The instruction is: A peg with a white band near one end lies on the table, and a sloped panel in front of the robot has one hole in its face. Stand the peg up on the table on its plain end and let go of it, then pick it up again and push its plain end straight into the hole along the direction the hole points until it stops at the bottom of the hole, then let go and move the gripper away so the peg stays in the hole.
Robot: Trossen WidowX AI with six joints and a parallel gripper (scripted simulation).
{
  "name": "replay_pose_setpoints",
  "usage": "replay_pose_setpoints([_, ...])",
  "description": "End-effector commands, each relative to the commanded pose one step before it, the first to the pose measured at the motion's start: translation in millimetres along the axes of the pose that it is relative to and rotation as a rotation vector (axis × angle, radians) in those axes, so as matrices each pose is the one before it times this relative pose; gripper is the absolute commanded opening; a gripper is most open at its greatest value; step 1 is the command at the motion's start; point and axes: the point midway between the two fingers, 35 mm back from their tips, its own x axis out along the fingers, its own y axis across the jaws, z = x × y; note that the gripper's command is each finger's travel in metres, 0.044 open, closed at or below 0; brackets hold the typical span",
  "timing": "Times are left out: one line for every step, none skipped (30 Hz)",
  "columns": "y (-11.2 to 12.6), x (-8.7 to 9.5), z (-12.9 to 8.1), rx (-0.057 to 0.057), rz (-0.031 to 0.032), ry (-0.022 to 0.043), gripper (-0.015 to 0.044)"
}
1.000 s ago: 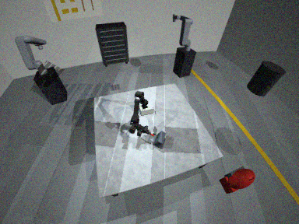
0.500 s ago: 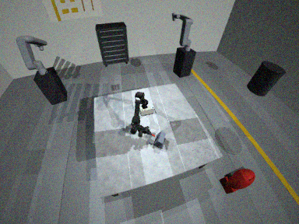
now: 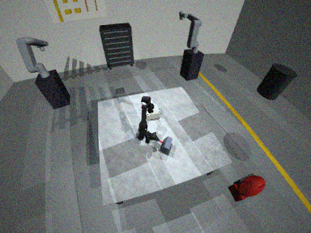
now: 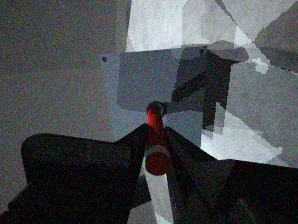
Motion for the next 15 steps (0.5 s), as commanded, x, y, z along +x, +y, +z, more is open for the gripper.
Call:
replay_pose_setpoints([-2.09,4.83,-0.75,0.0054,-0.00287,-0.00052,0.0000])
replay_pose_setpoints([0.51,-0.88,0.18,-0.0014,0.00073,0.00016,0.0000])
replay_pose_setpoints([0.51,-0.89,0.18,-0.0014,0.00074,0.00015,0.0000])
replay_pose_setpoints([0.52,-0.89,0.17,-0.0014,0.00075,0.00015,0.0000])
replay_pose_setpoints([0.52,-0.89,0.17,-0.0014,0.00076,0.00014,0.0000])
replay_pose_setpoints([0.00,0.01,-0.01,0.0000,0.00002,-0.00002,0.0000])
replay_pose_setpoints([0.00,0.00,0.00,0.0000,0.00000,0.00000,0.0000])
replay_pose_setpoints([0.00,0.00,0.00,0.0000,0.00000,0.00000,0.0000])
replay_pose_setpoints([0.00,0.00,0.00,0.0000,0.00000,0.00000,0.0000])
replay_pose_setpoints([0.00,0.00,0.00,0.0000,0.00000,0.00000,0.0000])
replay_pose_setpoints([0.00,0.00,0.00,0.0000,0.00000,0.00000,0.0000])
replay_pose_setpoints([0.00,0.00,0.00,0.0000,0.00000,0.00000,0.0000])
replay_pose_setpoints([0.00,0.00,0.00,0.0000,0.00000,0.00000,0.0000])
replay_pose_setpoints([0.00,0.00,0.00,0.0000,0.00000,0.00000,0.0000])
replay_pose_setpoints([0.00,0.00,0.00,0.0000,0.00000,0.00000,0.0000])
